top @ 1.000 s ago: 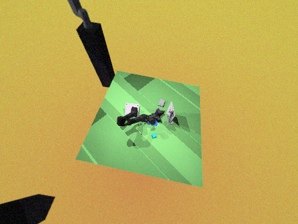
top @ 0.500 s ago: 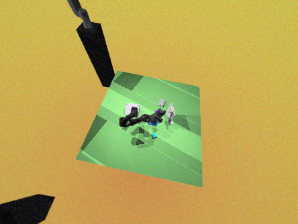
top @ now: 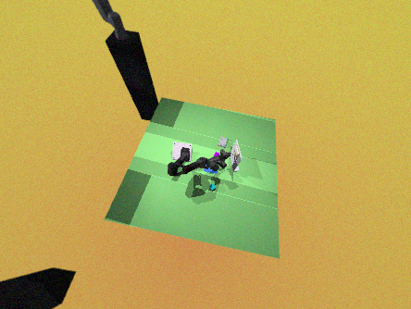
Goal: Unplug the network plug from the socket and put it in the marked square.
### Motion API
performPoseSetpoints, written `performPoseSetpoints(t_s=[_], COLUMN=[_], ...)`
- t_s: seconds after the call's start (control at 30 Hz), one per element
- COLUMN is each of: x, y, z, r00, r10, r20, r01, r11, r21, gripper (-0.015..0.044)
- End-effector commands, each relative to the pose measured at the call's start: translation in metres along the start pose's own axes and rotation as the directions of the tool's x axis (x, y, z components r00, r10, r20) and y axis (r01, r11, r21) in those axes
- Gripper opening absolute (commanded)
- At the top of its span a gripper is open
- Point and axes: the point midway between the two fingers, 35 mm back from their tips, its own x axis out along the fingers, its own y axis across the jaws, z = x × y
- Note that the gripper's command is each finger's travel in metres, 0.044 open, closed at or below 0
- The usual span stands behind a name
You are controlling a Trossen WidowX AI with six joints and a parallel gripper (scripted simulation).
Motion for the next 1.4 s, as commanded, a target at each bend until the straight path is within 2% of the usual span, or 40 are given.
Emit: performPoseSetpoints(t_s=[0.0, 0.73, 1.37], x=[0.006, 0.029, 0.029], y=[0.001, 0.000, 0.000], z=[0.004, 0.009, 0.009], r00=[1.000, 1.000, 1.000], r10=[0.002, 0.005, 0.005], r20=[0.007, 0.010, 0.010], r01=[-0.002, -0.005, -0.005], r11=[1.000, 1.000, 1.000], r21=[0.001, 0.005, 0.005], gripper=[0.0156, 0.0156, 0.0029])
